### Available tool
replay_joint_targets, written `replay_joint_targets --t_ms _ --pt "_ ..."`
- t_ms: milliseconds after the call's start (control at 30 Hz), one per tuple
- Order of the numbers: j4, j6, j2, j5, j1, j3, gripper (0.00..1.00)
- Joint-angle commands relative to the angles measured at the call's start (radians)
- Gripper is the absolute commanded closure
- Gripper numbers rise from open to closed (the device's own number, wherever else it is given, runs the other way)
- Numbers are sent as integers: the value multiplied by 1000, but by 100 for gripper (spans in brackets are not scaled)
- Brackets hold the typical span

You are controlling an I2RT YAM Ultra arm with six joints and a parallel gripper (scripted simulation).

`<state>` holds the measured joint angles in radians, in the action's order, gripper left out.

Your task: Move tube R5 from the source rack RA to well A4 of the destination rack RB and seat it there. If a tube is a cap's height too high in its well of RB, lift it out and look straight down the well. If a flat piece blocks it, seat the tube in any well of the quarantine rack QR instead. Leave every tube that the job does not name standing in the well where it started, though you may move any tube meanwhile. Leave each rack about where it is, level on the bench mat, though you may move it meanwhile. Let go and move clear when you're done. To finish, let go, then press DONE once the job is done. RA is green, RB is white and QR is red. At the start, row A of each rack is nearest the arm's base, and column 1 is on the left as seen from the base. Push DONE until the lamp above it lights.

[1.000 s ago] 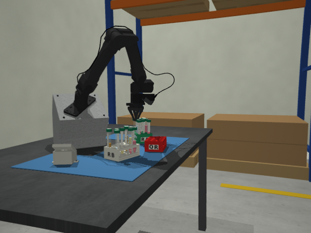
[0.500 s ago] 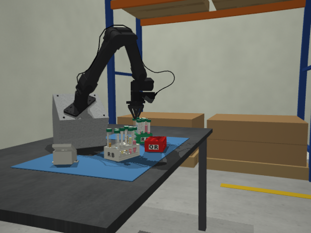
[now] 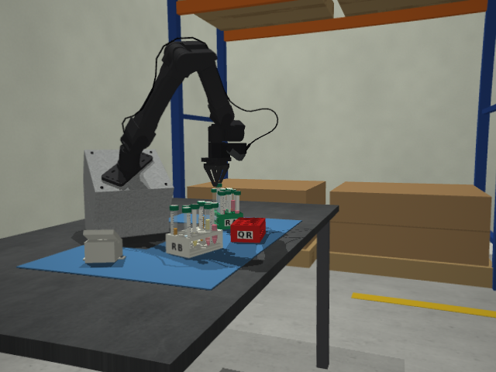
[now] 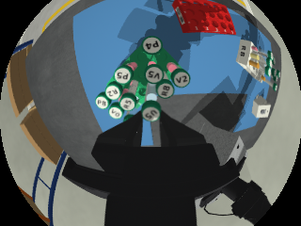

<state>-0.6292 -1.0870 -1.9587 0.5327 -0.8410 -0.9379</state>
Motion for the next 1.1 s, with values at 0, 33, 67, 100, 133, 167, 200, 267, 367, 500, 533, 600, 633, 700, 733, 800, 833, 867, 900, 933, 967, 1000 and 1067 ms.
replay_joint_targets --t_ms 0,33,67,100,133,167,200,267,367,500,533,600,633,700,733,800,833,867,900,933,967,1000,1067 --pt "-35 -20 41 9 -30 -33 100" --pt "-39 -22 43 9 -32 -34 100" --pt "-44 -24 45 8 -33 -36 100" --pt "-48 -26 47 8 -35 -37 100" --pt "-53 -28 49 7 -37 -39 100" --pt "-57 -30 51 7 -39 -40 100" --pt "-62 -32 53 6 -40 -41 100" --pt "-70 -36 58 5 -44 -43 100" --pt "-79 -40 63 4 -48 -45 100" --pt "-94 -47 69 2 -54 -50 100" --pt "-98 -49 70 2 -55 -52 100" --pt "-107 -53 73 2 -59 -56 100" --pt "-112 -55 74 2 -60 -58 100" --pt "-121 -59 77 1 -64 -63 100" --pt "-126 -61 79 1 -65 -65 100" --pt "-135 -65 83 1 -69 -68 100" --pt "-139 -67 85 0 -70 -69 100" --pt "-144 -69 87 0 -72 -71 100" --pt "-148 -71 89 0 -74 -72 100" --pt "-148 -71 89 0 -74 -72 100" --pt "-148 -71 89 0 -74 -72 100" --pt "-154 -73 91 1 -76 -74 100" --pt "-163 -77 94 -1 -79 -78 100"
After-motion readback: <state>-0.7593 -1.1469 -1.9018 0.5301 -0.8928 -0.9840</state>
